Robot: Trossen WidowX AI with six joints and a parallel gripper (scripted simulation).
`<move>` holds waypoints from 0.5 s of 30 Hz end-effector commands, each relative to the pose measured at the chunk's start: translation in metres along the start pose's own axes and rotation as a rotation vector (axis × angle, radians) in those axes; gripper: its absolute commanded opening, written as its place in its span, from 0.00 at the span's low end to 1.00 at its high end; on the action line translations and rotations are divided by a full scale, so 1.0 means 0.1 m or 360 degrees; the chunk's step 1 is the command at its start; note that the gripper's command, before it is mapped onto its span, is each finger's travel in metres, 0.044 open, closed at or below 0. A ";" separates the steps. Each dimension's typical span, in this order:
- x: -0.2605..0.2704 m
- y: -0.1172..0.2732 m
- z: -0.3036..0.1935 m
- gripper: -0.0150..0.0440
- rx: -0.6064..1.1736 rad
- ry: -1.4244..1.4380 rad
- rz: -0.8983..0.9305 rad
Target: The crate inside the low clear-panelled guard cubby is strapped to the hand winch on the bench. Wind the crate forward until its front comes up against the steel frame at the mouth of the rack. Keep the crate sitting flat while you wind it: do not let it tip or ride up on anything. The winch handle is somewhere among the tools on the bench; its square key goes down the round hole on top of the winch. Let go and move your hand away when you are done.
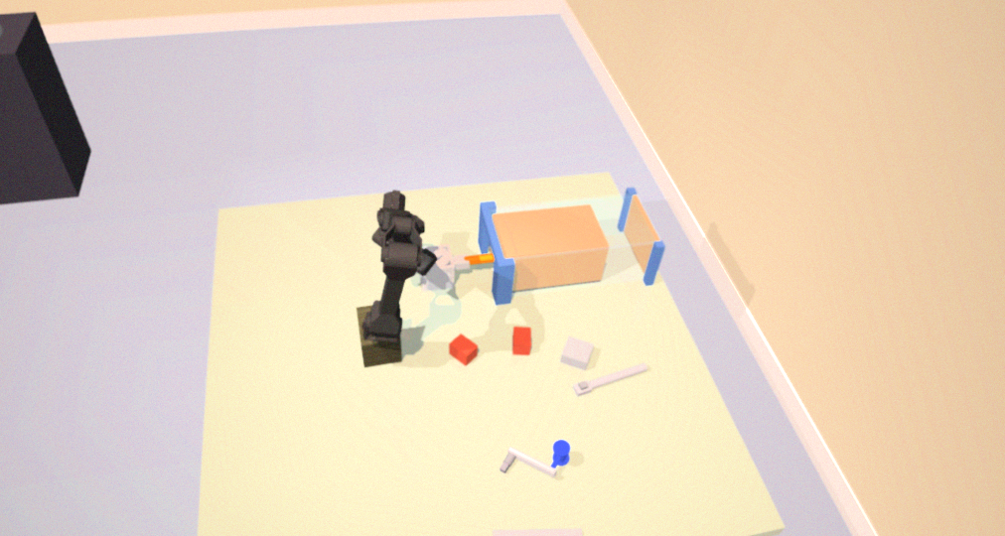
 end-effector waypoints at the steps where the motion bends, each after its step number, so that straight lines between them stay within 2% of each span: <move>1: -0.12 -0.02 -0.01 0.25 -0.0002 0.0005 -0.0058; 15: -0.26 -0.02 0.03 0.25 -0.0002 0.0005 -0.0061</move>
Point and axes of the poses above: the point midway between the two fingers, 35 mm back from their tips, its own y axis back along the fingers, its own x axis across the jaws, z = x × y, the point moved 9 cm from there along y, back along the fingers, and after that the axes turned 8 degrees about -y, right-handed, at the moved point
